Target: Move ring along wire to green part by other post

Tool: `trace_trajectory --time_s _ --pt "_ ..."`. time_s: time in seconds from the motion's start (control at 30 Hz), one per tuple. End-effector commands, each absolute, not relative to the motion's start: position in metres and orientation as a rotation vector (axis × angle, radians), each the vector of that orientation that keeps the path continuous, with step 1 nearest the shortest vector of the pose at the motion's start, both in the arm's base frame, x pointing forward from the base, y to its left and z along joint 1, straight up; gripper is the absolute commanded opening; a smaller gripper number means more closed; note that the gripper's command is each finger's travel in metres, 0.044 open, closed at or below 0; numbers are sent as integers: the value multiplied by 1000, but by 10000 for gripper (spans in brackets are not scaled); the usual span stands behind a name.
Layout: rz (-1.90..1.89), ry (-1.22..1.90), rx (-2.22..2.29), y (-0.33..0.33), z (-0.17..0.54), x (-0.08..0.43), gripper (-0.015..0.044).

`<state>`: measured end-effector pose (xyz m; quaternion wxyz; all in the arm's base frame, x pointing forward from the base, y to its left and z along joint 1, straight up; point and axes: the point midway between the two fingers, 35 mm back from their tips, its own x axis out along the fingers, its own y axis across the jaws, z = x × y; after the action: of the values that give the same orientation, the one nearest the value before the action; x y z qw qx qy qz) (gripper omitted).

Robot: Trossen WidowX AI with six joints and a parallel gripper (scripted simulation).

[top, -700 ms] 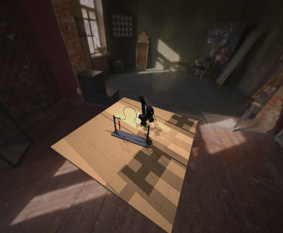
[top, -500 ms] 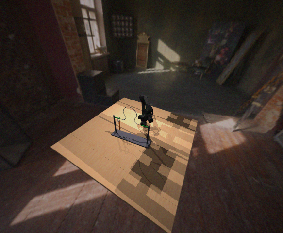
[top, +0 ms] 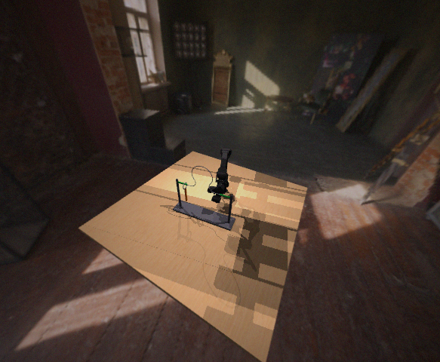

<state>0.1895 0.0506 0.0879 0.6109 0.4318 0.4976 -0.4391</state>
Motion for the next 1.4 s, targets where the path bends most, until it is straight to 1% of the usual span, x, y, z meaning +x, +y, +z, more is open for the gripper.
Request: trace_trajectory --time_s 0.0,0.4,0.77,0.87,1.0,1.17,1.37 --pt "-957 1156 1064 41 79 211 160" --pt "-722 1040 1200 -9 70 274 160" --pt "-485 836 1159 -70 72 312 160" --pt "-421 774 1116 -86 75 319 160" --pt "-429 789 1107 -95 68 309 160" --pt "-407 756 1083 -107 68 312 160" --pt "-309 712 932 -117 67 318 160"
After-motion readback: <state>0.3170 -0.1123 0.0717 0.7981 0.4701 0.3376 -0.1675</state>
